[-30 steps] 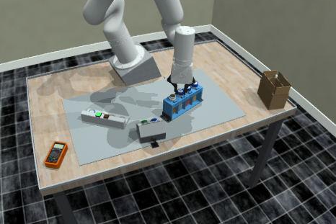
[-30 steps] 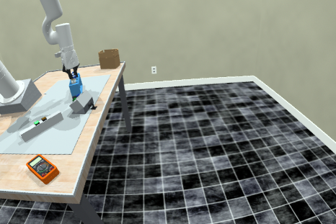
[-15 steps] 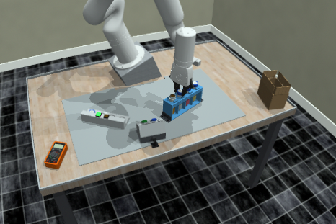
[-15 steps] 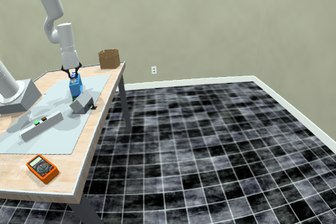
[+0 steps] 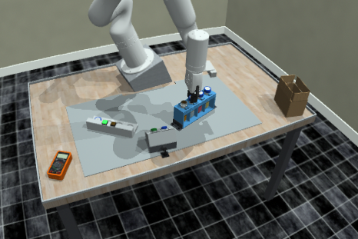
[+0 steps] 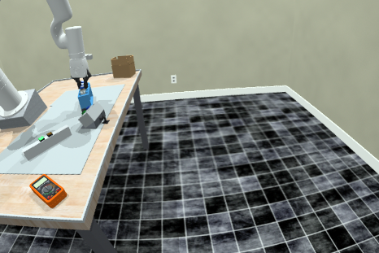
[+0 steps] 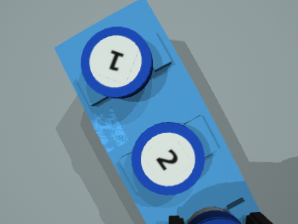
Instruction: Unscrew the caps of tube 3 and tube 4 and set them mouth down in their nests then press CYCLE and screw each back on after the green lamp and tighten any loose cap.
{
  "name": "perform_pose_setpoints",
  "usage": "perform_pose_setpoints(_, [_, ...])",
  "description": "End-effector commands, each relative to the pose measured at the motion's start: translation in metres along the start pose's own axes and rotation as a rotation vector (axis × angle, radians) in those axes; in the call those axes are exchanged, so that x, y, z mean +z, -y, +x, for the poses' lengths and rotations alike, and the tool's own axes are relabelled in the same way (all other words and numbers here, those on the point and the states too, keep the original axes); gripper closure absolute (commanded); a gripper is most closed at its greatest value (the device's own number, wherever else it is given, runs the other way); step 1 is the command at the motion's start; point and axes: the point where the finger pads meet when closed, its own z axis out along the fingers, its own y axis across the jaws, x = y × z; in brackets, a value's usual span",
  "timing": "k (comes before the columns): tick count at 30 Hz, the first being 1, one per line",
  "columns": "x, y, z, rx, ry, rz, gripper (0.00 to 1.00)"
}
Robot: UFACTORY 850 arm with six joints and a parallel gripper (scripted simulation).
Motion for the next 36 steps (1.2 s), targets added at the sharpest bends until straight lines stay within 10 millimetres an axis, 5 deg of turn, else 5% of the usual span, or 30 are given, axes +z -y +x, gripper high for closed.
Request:
perform_pose_setpoints(1, [0.0, 0.0, 0.0004, 0.219, -0.001, -0.065, 1.0])
perform_pose_setpoints(11, [0.0, 0.0, 0.0004, 0.29, -0.003, -0.065, 1.0])
perform_pose_setpoints(12, [0.0, 0.0, 0.0003, 0.29, -0.003, -0.065, 0.54])
perform_pose_setpoints(24, [0.0001, 0.0, 0.0003, 0.29, -0.003, -0.065, 0.54])
perform_pose_setpoints(27, [-0.0004, 0.0001, 0.0003, 0.04, 0.005, -0.065, 0.54])
perform_pose_setpoints(36, [-0.0004, 0.0001, 0.0003, -0.293, 0.016, -0.064, 0.54])
